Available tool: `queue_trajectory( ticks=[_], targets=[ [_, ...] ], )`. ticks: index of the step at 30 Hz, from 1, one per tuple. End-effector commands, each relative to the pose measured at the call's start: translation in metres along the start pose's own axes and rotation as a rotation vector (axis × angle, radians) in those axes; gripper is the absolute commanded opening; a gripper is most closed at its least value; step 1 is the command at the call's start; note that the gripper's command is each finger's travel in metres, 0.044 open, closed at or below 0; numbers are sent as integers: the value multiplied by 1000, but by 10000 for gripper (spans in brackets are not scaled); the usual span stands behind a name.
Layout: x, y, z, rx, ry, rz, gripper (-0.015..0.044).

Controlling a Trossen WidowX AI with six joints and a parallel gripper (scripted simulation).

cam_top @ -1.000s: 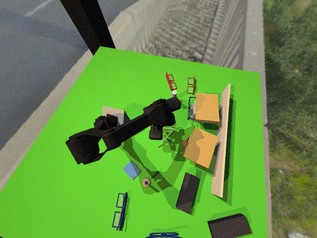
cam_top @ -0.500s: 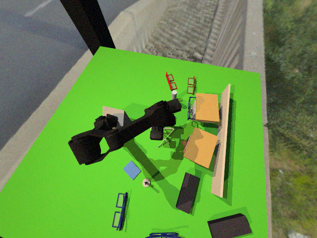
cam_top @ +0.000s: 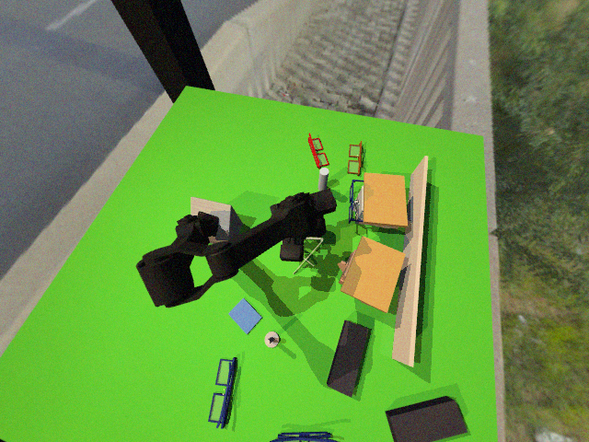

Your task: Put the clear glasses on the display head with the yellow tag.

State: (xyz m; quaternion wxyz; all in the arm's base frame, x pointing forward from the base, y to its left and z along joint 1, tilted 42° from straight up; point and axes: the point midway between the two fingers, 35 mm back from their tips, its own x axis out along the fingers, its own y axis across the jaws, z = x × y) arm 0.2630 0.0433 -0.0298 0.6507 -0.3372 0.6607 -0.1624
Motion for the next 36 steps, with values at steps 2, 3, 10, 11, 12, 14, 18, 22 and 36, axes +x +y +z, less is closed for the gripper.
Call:
queue_trajectory(
  ticks=[2, 3, 10, 11, 12, 14, 18, 22, 36],
  targets=[
    [11, 1, -3, -13, 8, -9, 120],
    [13, 1, -3, -13, 8, -9, 120],
    [23, 2, -4, -13, 8, -10, 120],
    [24, 2, -4, -13, 8, -10, 120],
    [24, 2, -5, -13, 8, -10, 120],
    [24, 2, -5, -13, 8, -10, 120],
    [24, 2, -5, -13, 8, -10, 120],
    [24, 0, -4, -13, 8, -10, 120],
    [25, 0, -5, -10, 12, -6, 53]
  ],
)
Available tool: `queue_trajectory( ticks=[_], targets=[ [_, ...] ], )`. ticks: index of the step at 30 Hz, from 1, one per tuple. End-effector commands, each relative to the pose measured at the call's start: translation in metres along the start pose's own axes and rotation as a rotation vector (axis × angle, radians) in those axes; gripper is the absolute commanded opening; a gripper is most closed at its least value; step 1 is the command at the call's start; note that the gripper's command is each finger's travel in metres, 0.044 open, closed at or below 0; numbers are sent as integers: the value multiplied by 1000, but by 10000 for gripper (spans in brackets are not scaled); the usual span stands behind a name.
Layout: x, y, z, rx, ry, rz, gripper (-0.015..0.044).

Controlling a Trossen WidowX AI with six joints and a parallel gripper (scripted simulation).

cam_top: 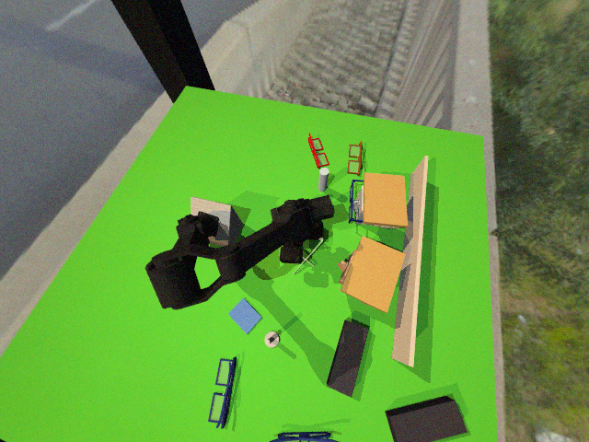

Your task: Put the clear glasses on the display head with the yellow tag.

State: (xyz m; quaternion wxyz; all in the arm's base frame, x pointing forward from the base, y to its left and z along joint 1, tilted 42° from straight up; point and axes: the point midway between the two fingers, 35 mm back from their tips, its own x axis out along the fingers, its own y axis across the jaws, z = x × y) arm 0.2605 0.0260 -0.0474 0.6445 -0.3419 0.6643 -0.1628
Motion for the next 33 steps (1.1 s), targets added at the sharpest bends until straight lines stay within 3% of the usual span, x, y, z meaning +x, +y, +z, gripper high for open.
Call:
queue_trajectory(
  ticks=[1, 8, 16, 33],
  targets=[
    [0, 0, 0, 1, 0, 0, 47],
    [0, 0, 0, 1, 0, 0, 0],
    [-6, 1, 1, 1, 0, 1, 0],
    [-103, 3, 3, -3, -3, 0, 0]
  ],
)
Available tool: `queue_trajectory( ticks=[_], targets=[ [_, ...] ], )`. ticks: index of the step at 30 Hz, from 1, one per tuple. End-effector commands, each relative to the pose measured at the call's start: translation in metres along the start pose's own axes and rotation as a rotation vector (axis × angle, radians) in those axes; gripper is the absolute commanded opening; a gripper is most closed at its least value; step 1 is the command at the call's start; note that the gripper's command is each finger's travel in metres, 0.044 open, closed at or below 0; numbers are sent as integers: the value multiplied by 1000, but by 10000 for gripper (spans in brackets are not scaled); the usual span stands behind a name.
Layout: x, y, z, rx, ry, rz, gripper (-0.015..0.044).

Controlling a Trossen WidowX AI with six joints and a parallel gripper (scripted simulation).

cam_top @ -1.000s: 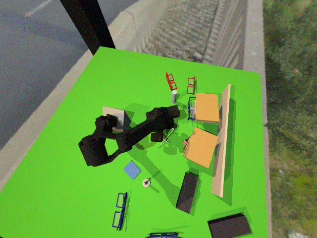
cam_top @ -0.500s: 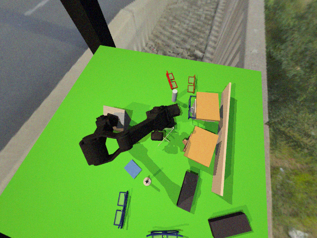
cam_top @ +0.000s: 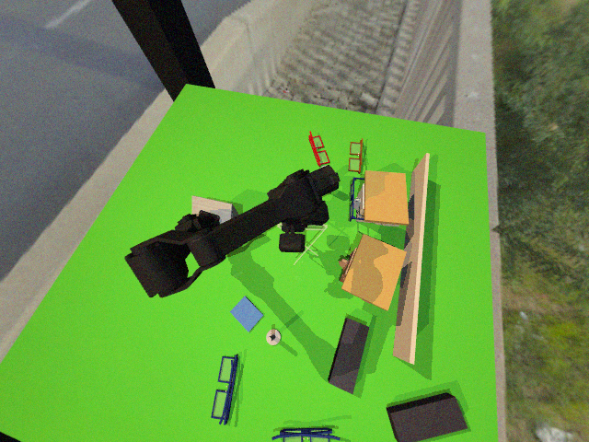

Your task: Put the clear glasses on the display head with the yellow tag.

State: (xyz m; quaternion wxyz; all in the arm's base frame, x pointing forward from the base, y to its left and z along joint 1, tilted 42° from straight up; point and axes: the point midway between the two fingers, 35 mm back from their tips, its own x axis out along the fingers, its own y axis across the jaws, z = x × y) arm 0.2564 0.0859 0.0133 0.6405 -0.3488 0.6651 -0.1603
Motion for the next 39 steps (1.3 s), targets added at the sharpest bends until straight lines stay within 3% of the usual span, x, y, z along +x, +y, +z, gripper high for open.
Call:
queue_trajectory(
  ticks=[1, 10, 25, 39],
  targets=[
    [-18, -1, 0, 12, -6, 7, 0],
    [-19, -17, 4, 10, -7, 18, 0],
    [-20, -118, 4, 5, -20, 50, 0],
    [-18, -212, -31, 9, -20, 28, 0]
  ],
)
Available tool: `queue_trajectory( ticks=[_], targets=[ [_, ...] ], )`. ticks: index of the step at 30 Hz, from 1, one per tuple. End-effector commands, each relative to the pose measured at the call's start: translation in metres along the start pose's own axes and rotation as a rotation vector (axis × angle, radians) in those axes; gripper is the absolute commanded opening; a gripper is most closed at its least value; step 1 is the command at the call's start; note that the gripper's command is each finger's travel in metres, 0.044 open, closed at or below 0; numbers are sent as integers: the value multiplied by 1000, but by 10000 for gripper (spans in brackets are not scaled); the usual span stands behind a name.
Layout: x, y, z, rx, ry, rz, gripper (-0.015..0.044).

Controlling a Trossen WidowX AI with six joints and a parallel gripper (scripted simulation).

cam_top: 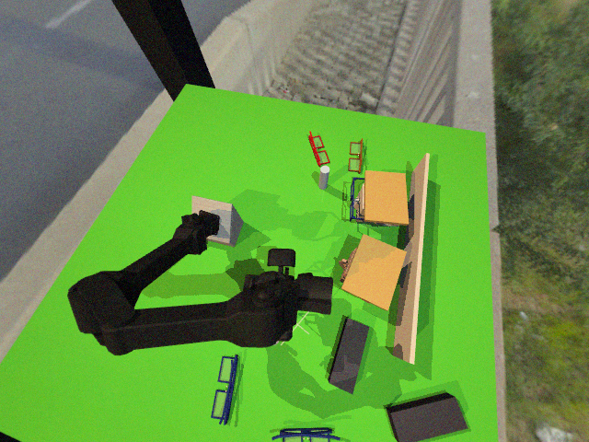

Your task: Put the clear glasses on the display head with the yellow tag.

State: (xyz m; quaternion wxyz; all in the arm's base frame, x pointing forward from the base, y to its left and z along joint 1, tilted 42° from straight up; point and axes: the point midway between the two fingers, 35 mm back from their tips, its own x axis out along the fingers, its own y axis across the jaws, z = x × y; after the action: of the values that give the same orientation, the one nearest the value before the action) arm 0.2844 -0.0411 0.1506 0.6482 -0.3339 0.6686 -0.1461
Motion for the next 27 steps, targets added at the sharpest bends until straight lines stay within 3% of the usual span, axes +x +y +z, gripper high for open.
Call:
queue_trajectory(
  ticks=[1, 9, 20, 27],
  targets=[
    [-4, -30, -14, 5, -8, -18, 0],
    [-7, -73, -47, 9, 6, -47, 0],
    [-5, -74, -47, 9, 7, -48, 0],
    [22, -76, -46, 9, 6, -47, 0]
  ],
)
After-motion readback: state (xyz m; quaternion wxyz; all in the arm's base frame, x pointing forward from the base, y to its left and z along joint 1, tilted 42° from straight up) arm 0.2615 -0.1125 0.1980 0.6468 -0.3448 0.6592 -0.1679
